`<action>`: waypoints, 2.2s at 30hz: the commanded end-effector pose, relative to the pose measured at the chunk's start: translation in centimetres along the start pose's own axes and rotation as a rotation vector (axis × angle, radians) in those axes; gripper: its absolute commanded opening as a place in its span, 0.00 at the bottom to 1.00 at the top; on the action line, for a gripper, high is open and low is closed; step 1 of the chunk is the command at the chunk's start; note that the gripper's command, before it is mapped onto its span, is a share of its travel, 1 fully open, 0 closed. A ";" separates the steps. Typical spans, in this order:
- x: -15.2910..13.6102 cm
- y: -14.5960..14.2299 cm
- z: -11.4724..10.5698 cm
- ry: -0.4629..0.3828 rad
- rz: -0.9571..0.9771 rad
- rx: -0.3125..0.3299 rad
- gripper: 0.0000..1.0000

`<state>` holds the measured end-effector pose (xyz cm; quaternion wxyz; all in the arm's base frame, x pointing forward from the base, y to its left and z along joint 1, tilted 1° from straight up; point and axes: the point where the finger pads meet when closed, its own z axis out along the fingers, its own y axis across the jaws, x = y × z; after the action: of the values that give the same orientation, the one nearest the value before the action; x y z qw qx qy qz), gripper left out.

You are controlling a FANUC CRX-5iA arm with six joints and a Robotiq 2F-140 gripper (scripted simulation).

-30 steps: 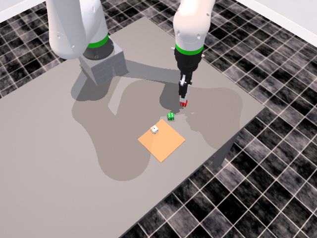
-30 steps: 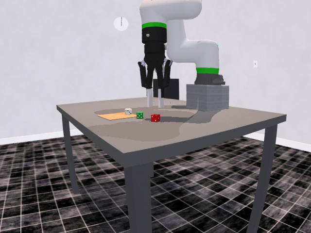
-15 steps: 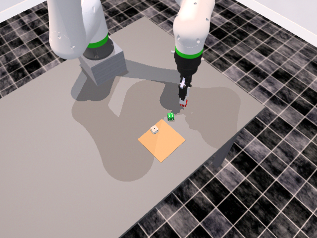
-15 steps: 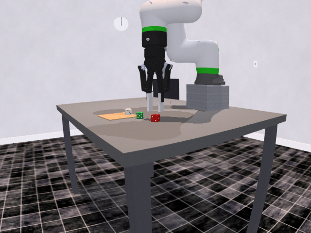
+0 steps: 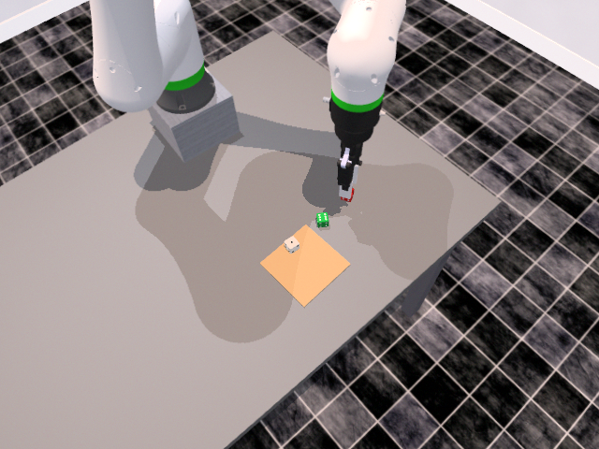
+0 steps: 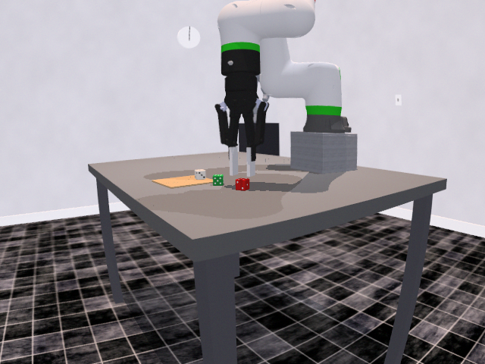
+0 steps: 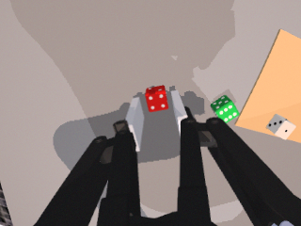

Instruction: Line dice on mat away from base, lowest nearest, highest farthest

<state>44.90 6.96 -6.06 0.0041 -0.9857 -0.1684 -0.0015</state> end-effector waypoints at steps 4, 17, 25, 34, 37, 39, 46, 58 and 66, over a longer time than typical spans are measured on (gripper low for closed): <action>0.0 0.0 0.0 0.000 0.000 0.000 0.25; 0.0 0.0 0.0 0.000 0.000 0.000 0.25; 0.0 0.0 0.0 0.000 0.000 0.000 0.25; 0.0 0.0 0.0 0.000 0.000 0.000 0.25; 0.0 0.0 0.0 0.000 0.000 0.000 0.25; 0.0 0.0 0.2 0.000 0.000 0.000 0.25; 0.0 0.0 0.8 0.000 0.000 0.000 0.25; 0.0 0.0 2.6 0.000 0.000 0.000 0.25; 0.0 0.0 3.1 0.000 0.000 0.000 0.25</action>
<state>44.91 6.99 -9.15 0.0041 -0.9857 -0.1684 -0.0016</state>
